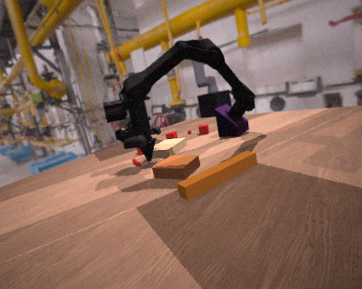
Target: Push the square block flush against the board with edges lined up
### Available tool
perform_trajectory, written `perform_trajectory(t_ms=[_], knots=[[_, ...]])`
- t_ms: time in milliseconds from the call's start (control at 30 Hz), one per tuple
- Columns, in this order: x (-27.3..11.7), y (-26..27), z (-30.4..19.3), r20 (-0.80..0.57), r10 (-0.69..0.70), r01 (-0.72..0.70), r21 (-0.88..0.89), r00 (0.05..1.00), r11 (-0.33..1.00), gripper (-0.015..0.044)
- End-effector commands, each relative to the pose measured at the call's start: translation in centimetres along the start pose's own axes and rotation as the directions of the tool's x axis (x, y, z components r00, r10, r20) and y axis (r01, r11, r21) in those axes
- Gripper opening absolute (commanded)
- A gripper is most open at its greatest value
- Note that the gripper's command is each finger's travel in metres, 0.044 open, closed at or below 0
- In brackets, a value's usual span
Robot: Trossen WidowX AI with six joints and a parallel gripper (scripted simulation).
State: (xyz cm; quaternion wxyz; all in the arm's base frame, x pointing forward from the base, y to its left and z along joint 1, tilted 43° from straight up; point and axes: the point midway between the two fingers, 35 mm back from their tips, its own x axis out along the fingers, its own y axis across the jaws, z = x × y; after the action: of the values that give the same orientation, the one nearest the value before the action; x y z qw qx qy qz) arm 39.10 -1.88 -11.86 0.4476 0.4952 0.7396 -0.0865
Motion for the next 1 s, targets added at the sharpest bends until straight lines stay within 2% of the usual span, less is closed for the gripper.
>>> perform_trajectory(t_ms=[0,600,967], knots=[[0.2,-0.1,0.5,-0.004,-0.005,0.005,-0.001,1.000,1.000,0.0000],[0.1,0.0,2.4,-0.002,-0.004,0.004,-0.002,1.000,1.000,0.0000],[0.1,0.2,1.2,-0.003,-0.004,0.004,-0.002,1.000,1.000,0.0000]])
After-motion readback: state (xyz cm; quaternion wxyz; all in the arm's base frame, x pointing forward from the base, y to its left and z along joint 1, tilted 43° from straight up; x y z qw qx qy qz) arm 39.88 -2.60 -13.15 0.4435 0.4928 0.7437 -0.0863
